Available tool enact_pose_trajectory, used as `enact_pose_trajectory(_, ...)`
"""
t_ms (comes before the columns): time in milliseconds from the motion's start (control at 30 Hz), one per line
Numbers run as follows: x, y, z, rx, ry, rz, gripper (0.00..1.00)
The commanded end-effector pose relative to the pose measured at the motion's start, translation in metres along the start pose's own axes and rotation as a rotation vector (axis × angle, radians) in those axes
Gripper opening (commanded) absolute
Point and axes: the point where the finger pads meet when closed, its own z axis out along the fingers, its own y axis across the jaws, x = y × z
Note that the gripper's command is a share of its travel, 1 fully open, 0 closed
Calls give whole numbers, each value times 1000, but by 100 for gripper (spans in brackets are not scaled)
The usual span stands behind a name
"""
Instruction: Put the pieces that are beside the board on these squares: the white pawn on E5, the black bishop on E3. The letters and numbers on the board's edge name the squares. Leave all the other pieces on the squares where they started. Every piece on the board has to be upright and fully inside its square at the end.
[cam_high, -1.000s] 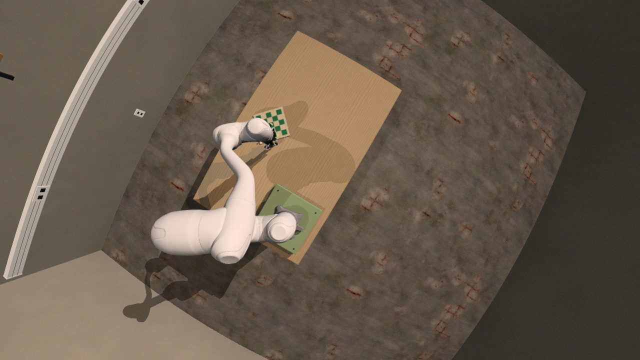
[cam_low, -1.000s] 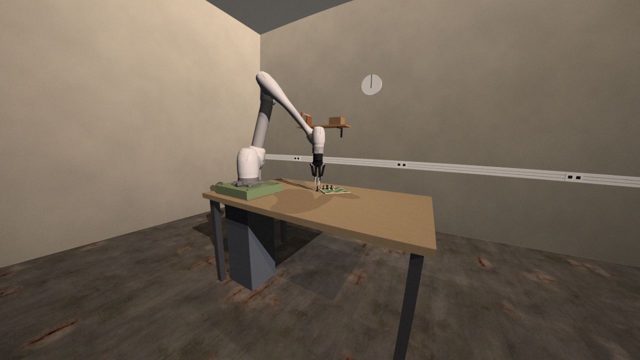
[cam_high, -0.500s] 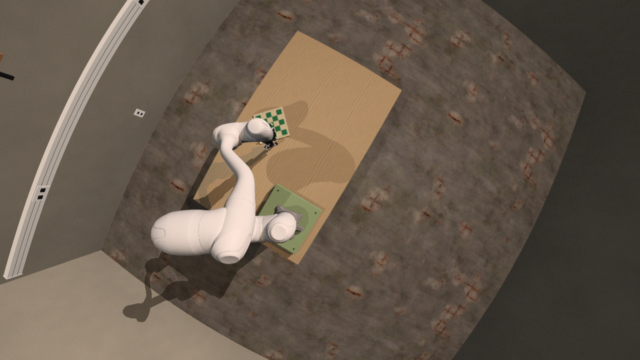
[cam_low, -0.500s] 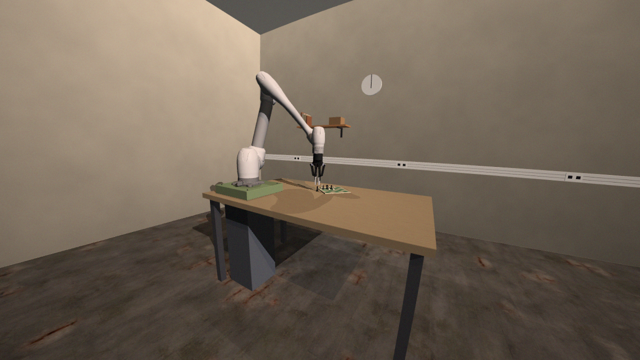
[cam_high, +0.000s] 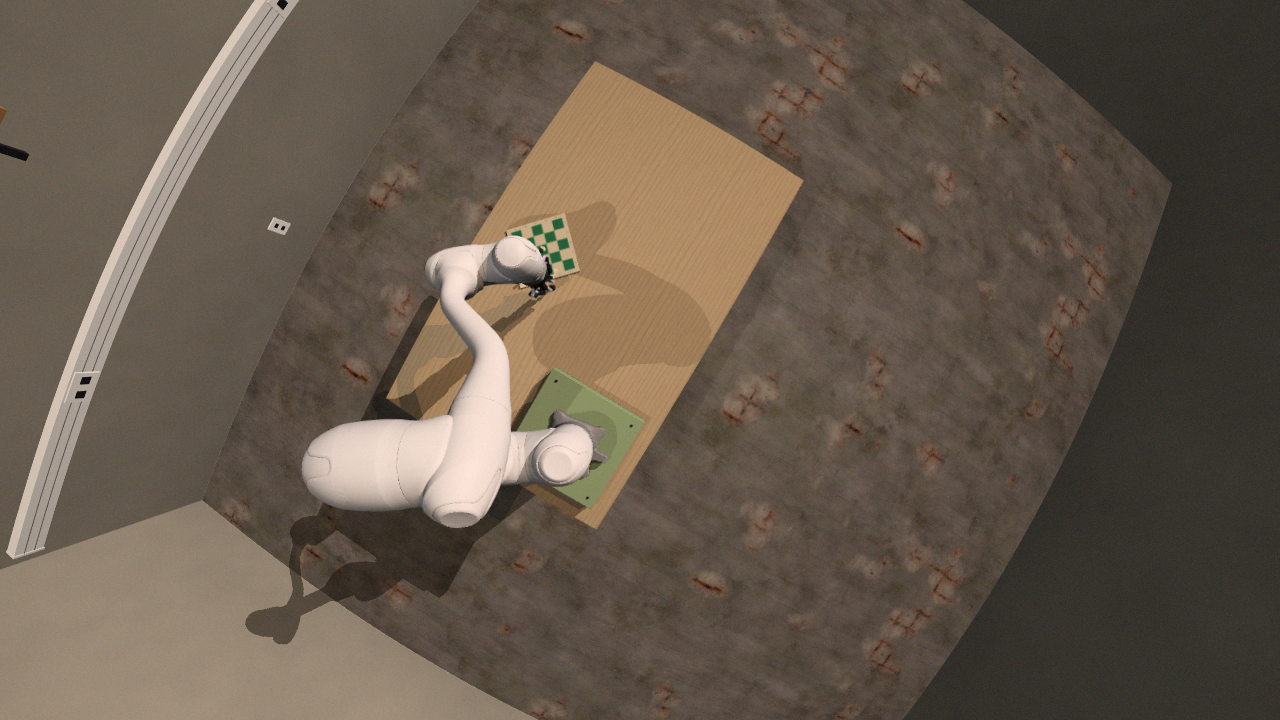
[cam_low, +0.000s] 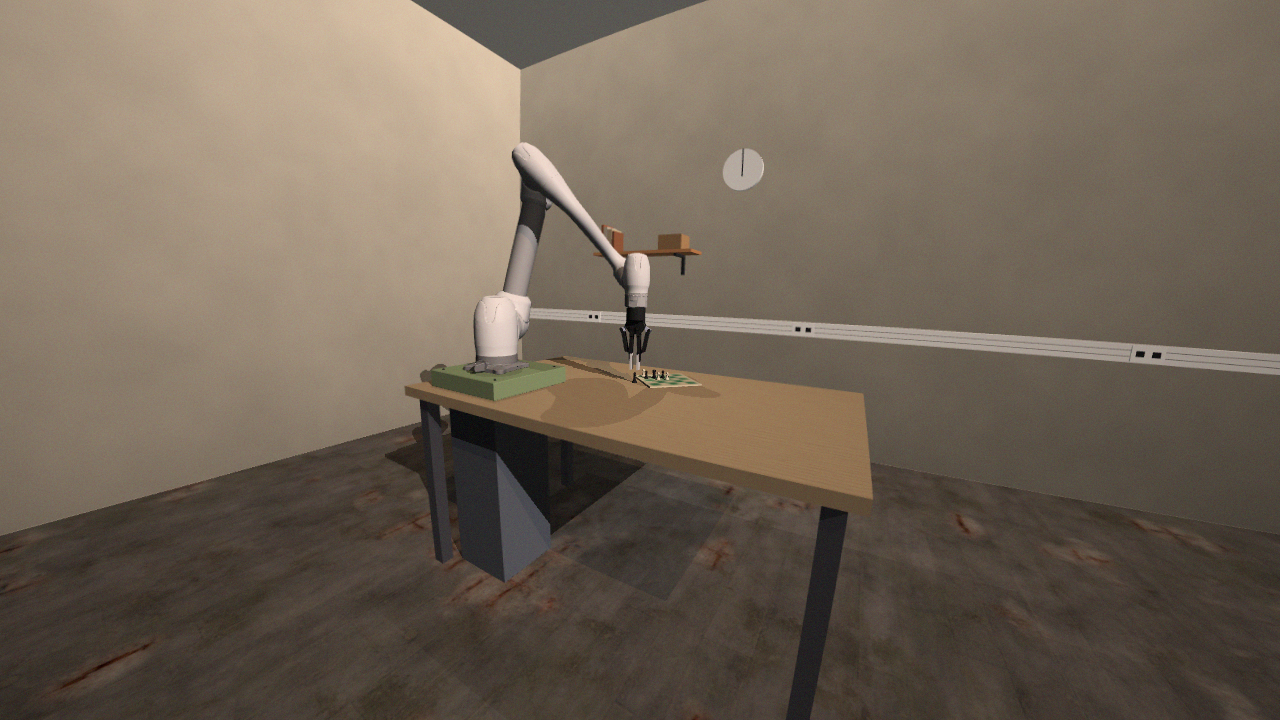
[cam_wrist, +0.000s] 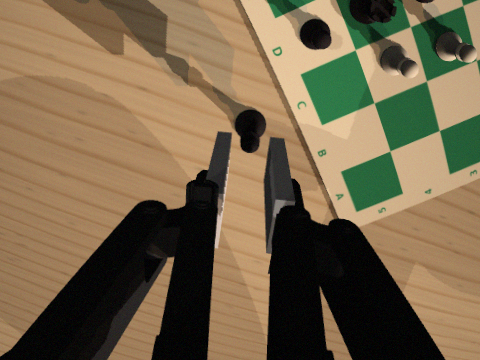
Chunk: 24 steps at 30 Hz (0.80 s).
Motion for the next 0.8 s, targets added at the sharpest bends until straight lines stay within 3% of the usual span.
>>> enact_pose_trajectory(0,-1,-1,2,1,1,0,22)
enact_pose_trajectory(767,-1,-1,38,1,1,0,22)
